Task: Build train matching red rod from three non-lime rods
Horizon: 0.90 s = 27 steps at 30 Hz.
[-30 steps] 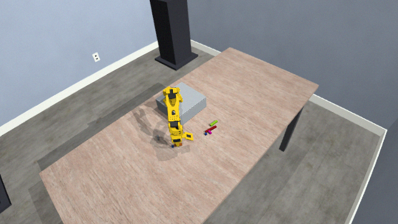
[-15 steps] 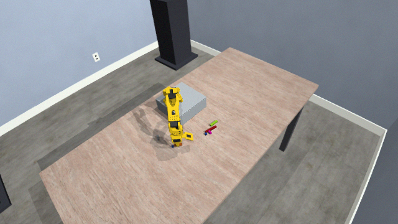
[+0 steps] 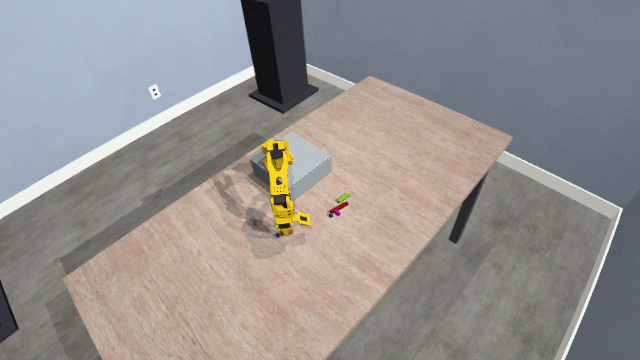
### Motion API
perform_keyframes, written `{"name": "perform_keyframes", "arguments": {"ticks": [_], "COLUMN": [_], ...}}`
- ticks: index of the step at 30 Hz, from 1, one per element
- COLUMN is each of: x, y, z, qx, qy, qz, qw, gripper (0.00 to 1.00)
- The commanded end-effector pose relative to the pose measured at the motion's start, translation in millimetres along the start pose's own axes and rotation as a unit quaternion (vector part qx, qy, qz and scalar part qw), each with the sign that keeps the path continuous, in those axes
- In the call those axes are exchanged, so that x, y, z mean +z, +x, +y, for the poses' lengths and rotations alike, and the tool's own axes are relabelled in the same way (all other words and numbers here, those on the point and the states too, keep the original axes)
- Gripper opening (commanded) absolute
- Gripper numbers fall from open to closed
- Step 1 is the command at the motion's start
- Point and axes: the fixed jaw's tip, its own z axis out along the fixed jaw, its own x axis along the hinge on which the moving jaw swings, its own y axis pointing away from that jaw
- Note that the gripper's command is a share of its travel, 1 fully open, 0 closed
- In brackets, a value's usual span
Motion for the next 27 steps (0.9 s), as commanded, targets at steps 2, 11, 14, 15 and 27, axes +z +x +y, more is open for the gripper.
{"name": "perform_keyframes", "arguments": {"ticks": [2,11,14,15,27], "x": [3.1,3.1,3.1,3.2,6.3], "y": [0.1,0.1,0.1,0.1,0.0], "z": [4.7,4.7,4.7,4.7,4.7], "qx": [0.003,0.003,0.003,0.003,0.003], "qy": [-0.011,-0.011,-0.011,-0.011,-0.011], "qz": [-0.001,-0.001,-0.001,-0.001,-0.001], "qw": [1.0,1.0,1.0,1.0,1.0], "gripper": [0.0,0.0,0.0,0.0,0.0]}}
